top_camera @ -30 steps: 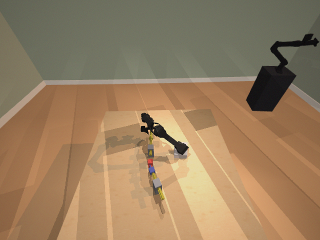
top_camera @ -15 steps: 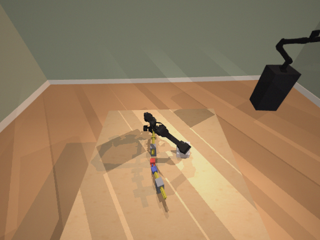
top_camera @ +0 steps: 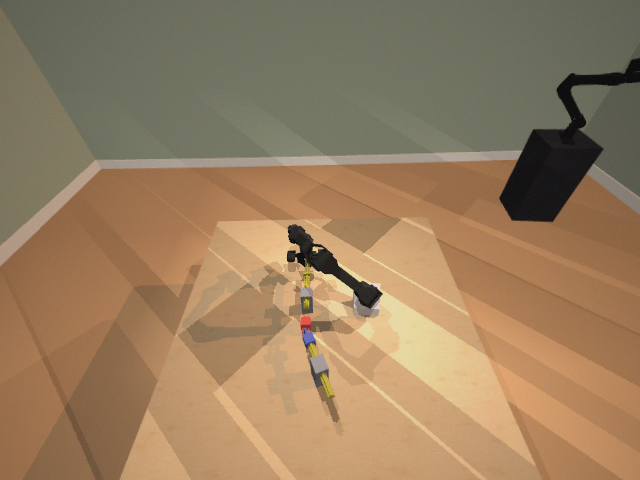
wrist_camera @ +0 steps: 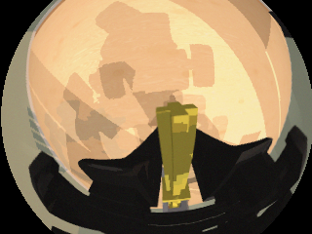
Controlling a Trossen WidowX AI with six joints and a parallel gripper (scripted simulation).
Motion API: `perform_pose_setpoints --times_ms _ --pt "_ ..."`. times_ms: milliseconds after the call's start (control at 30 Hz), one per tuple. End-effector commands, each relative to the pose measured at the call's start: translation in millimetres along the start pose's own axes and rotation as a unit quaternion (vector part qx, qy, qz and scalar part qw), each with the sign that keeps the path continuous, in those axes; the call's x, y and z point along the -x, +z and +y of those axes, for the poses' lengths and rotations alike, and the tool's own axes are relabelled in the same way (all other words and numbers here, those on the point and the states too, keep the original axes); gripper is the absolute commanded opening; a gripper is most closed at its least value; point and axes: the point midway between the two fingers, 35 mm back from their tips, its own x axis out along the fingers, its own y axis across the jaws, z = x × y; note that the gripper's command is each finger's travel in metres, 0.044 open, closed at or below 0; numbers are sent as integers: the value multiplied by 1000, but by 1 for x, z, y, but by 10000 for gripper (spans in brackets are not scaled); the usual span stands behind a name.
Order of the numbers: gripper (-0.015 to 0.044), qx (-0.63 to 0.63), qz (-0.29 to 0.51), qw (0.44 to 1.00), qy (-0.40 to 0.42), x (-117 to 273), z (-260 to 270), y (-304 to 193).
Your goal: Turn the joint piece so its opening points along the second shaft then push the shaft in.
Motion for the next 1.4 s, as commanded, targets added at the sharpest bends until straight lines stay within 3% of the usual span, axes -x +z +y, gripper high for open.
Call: perform_pose_setpoints --times_ms 0,133,1367 --pt "40 0 0 1000 0 0 0 0" --pt "0 0 0 1000 0 0 0 0" --pt "0 -3 4 1000 14 -2 0 -45"
